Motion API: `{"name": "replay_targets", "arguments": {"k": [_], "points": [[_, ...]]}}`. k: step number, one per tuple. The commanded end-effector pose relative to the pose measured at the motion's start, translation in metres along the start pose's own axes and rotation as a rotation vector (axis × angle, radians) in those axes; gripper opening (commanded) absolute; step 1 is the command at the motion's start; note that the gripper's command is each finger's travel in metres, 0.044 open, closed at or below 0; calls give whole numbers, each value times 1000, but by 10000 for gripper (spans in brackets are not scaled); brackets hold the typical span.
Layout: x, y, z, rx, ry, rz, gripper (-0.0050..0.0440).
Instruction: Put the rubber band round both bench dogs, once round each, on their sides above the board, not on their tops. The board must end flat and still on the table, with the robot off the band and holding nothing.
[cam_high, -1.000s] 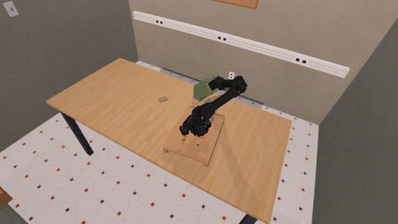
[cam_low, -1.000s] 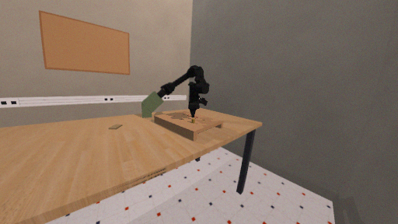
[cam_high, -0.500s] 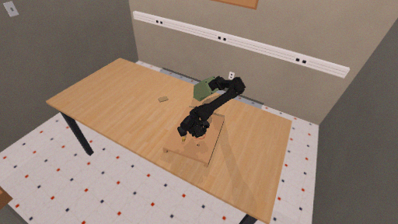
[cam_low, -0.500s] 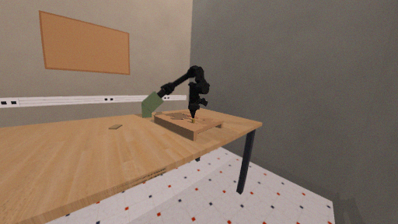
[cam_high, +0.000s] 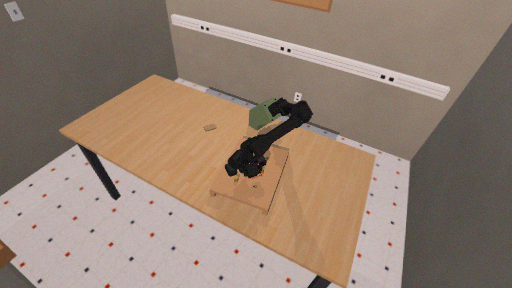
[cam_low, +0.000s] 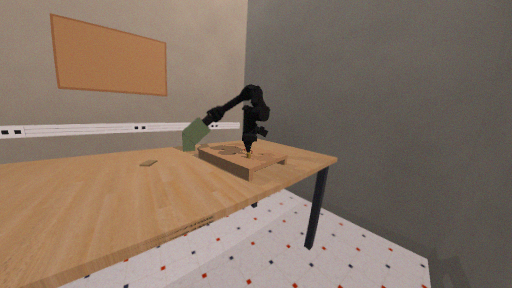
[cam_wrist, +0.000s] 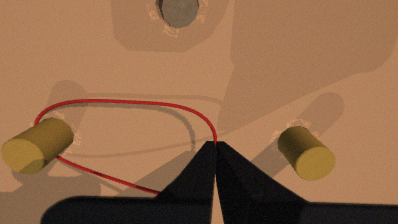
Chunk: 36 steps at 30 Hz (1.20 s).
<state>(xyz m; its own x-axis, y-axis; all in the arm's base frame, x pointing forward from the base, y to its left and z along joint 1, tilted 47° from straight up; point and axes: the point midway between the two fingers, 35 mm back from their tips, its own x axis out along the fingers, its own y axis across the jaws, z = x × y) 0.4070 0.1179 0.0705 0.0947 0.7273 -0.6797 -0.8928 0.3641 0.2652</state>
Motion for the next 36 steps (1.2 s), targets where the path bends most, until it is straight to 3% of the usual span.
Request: {"name": "replay_targets", "arguments": {"k": [1, 14, 30, 36], "points": [[-3, -4, 6, -16, -11, -5, -50], [-4, -21, 6, -15, -11, -7, -50], [7, -16, 2, -1, -2, 3, -50], [-3, -13, 5, -16, 6, -86, -50]]}}
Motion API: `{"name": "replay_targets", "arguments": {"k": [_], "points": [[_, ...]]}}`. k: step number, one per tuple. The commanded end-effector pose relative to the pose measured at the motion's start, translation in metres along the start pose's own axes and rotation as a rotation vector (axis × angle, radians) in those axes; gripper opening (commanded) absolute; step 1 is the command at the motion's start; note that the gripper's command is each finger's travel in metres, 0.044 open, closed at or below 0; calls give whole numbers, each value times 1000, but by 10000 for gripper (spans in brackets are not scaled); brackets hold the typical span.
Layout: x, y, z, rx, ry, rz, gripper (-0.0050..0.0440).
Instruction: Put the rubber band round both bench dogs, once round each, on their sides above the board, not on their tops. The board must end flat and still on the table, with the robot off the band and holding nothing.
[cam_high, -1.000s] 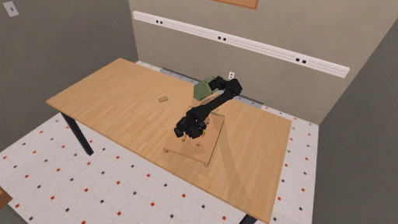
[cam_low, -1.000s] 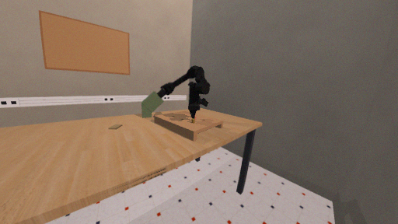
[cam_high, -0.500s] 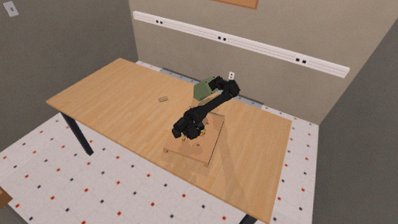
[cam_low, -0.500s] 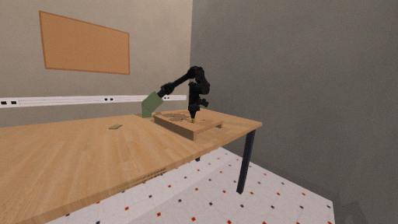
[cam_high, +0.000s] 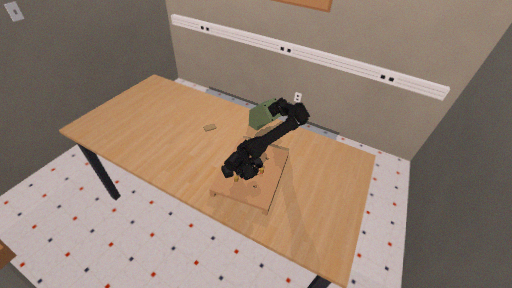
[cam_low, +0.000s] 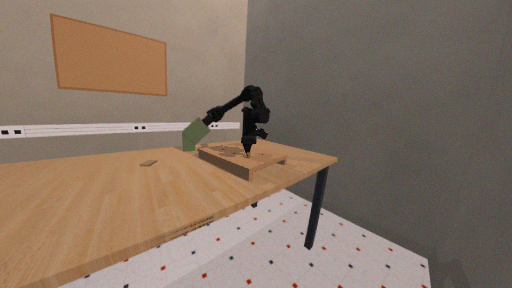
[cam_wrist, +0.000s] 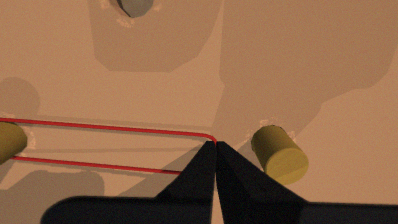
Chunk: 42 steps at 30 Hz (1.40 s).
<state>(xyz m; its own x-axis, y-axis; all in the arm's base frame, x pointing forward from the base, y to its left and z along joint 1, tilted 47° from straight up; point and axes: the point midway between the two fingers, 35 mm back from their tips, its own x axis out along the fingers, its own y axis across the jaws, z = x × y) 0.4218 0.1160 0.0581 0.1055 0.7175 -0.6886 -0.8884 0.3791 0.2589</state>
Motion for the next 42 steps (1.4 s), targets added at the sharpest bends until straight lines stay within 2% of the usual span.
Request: {"name": "replay_targets", "arguments": {"k": [1, 4, 16, 19, 42], "points": [[-13, 4, 8, -23, 0, -90, -50], [-14, 5, 8, -23, 2, -109, -50], [-33, 11, 8, -16, -12, -317, -50], [-37, 12, 10, -18, -19, -344, -50], [-37, -8, 12, -19, -20, -343, -50]]}}
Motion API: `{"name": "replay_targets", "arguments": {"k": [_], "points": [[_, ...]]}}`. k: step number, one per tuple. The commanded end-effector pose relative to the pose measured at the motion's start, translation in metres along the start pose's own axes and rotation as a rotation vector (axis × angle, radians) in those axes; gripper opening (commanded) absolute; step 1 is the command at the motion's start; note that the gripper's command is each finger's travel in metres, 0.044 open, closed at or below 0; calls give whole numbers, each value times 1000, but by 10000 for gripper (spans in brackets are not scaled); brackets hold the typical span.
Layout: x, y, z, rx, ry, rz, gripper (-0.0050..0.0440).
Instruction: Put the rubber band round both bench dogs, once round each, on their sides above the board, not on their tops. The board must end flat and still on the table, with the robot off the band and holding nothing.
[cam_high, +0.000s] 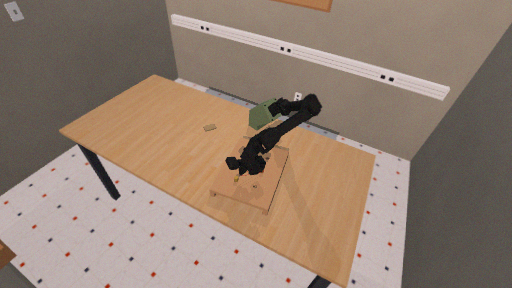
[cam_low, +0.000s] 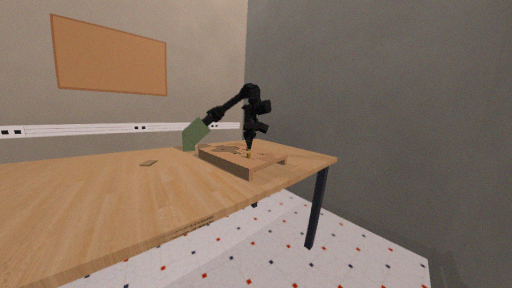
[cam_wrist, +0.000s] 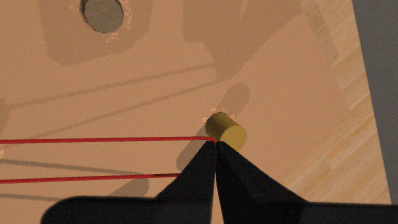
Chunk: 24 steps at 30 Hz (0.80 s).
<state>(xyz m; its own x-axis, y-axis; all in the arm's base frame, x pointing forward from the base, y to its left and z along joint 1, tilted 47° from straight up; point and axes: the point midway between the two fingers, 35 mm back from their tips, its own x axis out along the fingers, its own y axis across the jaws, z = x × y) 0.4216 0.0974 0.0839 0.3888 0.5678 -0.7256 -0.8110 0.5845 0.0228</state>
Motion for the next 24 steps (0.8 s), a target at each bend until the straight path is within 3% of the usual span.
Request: {"name": "replay_targets", "arguments": {"k": [1, 24], "points": [[-3, -10, 6, -10, -8, -19, -50], [4, -30, 8, -10, -8, -20, -50]]}}
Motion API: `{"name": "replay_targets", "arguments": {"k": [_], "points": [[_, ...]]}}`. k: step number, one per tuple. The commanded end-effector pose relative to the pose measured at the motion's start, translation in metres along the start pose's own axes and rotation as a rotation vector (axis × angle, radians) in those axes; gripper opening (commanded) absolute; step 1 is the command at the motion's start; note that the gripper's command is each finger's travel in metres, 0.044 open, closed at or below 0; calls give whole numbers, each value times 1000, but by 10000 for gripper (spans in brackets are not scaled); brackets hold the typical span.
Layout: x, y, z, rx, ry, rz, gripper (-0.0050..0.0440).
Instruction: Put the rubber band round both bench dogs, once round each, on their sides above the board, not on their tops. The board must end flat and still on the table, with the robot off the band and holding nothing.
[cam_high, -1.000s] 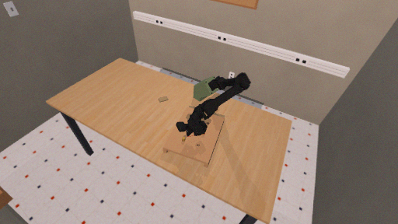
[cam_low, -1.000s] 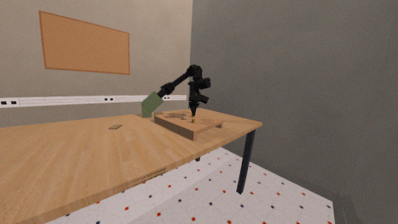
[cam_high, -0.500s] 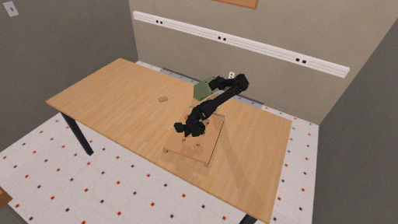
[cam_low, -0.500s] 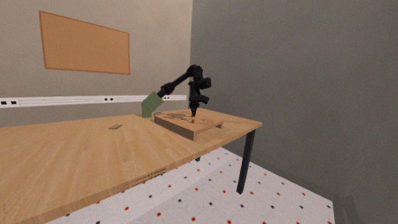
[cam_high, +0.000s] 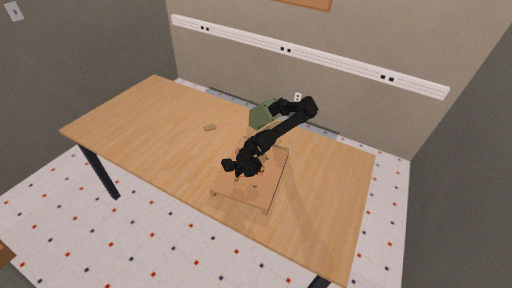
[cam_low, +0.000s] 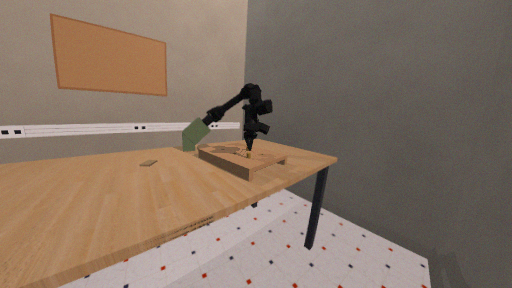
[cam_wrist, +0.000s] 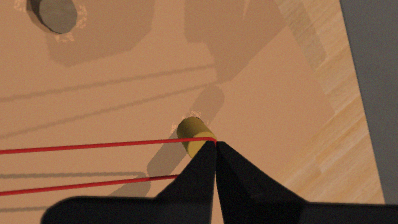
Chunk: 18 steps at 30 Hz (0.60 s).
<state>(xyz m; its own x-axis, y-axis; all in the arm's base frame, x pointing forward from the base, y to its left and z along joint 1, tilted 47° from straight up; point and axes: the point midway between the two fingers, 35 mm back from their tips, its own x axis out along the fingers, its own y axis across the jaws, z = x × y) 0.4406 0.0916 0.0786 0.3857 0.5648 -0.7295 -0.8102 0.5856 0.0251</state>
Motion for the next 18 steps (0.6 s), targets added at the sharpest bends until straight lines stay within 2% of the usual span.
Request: {"name": "replay_targets", "arguments": {"k": [1, 18], "points": [[-4, -12, 7, -13, -14, -21, -50], [1, -26, 7, -13, -14, -22, -50]]}}
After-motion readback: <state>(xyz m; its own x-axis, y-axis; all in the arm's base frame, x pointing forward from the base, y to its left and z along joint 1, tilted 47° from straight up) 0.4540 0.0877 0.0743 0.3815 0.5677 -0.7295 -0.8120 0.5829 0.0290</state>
